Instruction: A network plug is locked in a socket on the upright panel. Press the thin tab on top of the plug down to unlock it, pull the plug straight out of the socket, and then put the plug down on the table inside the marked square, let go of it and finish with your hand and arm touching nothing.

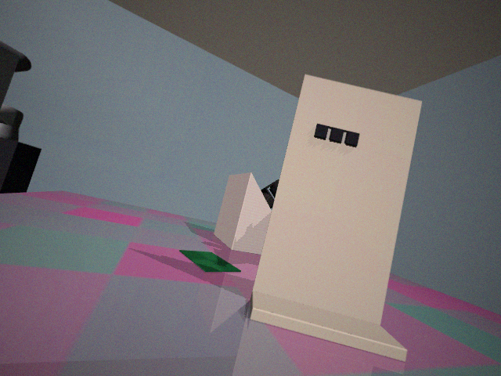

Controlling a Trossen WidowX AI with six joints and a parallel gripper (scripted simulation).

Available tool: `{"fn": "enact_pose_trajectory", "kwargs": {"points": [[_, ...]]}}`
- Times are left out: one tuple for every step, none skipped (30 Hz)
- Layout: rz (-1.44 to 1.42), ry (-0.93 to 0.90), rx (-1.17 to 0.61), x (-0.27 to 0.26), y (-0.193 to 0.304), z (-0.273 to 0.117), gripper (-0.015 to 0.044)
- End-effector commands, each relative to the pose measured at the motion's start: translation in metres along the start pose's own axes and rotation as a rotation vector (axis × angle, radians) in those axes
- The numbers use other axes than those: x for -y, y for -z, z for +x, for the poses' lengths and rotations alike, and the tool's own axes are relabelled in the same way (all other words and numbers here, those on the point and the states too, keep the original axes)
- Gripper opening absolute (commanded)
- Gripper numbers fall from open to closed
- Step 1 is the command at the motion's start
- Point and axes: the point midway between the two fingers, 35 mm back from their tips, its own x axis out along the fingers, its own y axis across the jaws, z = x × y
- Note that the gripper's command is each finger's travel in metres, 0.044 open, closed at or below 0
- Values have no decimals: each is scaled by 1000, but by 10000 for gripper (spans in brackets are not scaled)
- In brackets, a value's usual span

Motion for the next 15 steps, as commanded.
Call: {"fn": "enact_pose_trajectory", "kwargs": {"points": [[-1,5,9,2,-1,-3,0],[-1,5,9,2,0,-4,0],[-1,5,9,2,0,-4,0],[-1,5,9,2,0,-5,0],[-1,5,9,2,1,-5,0],[-1,5,9,2,1,-6,0],[-1,5,9,2,2,-6,0],[-1,5,9,2,2,-7,0],[-1,5,9,2,2,-7,0],[-1,5,9,2,3,-8,0],[-1,5,9,2,3,-8,0],[-1,5,9,2,3,-9,0],[-1,5,9,2,4,-9,0],[-1,5,9,2,4,-10,0],[-1,5,9,2,5,-10,0]]}}
